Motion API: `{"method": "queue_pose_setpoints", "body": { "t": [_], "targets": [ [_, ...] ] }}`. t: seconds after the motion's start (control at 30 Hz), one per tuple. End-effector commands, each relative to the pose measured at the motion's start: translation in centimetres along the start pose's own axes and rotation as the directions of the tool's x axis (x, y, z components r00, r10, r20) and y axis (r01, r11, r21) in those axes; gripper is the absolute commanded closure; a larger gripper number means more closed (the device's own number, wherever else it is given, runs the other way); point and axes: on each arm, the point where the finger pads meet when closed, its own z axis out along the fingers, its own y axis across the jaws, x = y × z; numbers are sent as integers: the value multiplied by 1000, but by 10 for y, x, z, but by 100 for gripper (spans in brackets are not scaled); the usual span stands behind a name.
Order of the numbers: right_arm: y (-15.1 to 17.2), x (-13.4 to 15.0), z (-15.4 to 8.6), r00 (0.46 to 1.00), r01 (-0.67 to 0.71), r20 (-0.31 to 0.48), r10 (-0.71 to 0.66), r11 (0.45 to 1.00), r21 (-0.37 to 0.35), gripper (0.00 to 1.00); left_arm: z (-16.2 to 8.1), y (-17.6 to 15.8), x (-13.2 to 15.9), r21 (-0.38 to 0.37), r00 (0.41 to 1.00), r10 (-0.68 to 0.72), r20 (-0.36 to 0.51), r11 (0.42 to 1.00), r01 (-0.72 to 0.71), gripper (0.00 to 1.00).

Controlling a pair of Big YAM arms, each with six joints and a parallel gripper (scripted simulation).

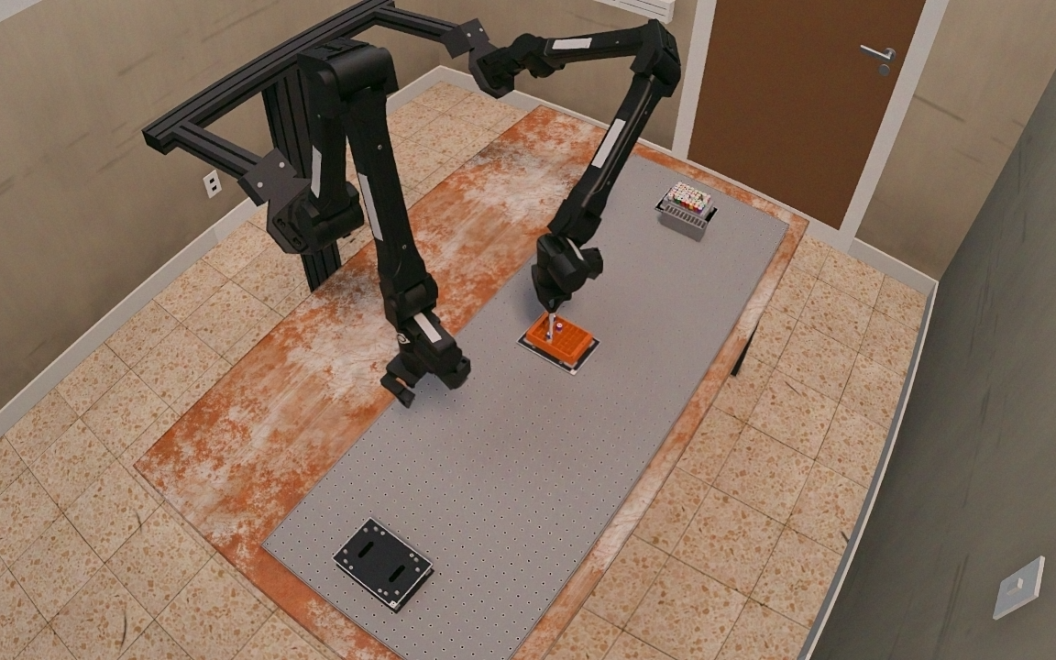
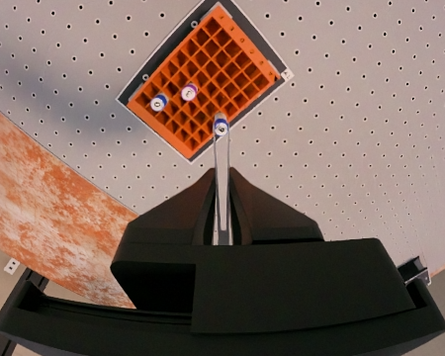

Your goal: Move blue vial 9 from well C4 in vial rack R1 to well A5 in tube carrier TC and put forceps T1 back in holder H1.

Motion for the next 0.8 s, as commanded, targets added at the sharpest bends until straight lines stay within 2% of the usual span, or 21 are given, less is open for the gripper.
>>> {"method": "queue_pose_setpoints", "body": {
  "t": [0.0, 0.77],
  "targets": [
    [-3, -6, -2, 1000, 8, 11, -8, 1000, 8, 0, 10, 8, 4, -10, 1000, 15, 0, 1000, -15, 91],
    [-3, -6, -2, 1000, 8, 11, -8, 1000, 8, 0, 13, 8, 7, -8, 1000, 16, -2, 1000, -16, 91]
  ]
}}
